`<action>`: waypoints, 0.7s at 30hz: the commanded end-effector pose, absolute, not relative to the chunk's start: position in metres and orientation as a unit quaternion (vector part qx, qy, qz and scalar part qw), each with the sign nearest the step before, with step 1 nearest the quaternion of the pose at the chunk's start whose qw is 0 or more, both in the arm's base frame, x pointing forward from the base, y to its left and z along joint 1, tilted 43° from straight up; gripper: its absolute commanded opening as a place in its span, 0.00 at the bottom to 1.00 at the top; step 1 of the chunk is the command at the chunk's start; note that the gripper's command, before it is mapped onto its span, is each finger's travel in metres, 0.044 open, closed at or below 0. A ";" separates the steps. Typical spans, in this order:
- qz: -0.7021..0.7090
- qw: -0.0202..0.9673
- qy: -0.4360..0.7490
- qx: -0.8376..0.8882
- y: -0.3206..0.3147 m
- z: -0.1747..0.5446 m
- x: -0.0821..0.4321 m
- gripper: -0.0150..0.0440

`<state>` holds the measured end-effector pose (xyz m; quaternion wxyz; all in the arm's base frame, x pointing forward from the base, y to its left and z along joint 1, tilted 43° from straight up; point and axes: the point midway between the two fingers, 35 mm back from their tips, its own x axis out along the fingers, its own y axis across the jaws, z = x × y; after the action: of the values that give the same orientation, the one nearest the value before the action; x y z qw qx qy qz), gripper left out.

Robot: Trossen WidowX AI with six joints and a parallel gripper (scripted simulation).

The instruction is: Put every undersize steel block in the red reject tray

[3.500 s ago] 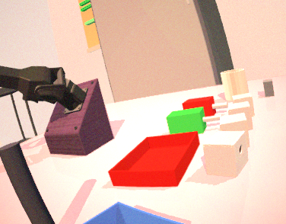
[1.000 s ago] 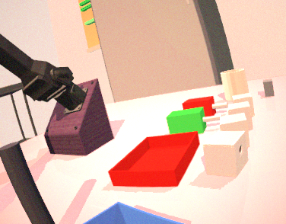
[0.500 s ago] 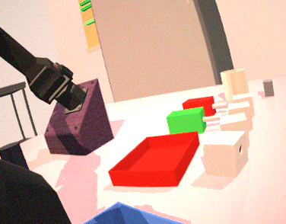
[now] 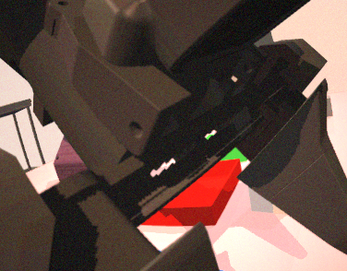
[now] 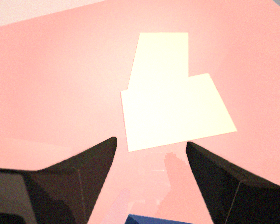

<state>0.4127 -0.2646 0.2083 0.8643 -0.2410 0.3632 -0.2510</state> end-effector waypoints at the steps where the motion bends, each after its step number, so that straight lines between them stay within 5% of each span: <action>1: -0.152 0.818 0.444 -0.334 -0.223 0.157 0.423 0.76; 12: 0.249 0.493 0.540 -0.636 -0.085 0.032 0.397 0.76; 21: 0.586 -0.023 0.372 -0.720 0.001 -0.034 0.315 0.76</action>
<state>0.3598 -0.0285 -0.0085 0.2410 -0.7198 0.4753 0.4449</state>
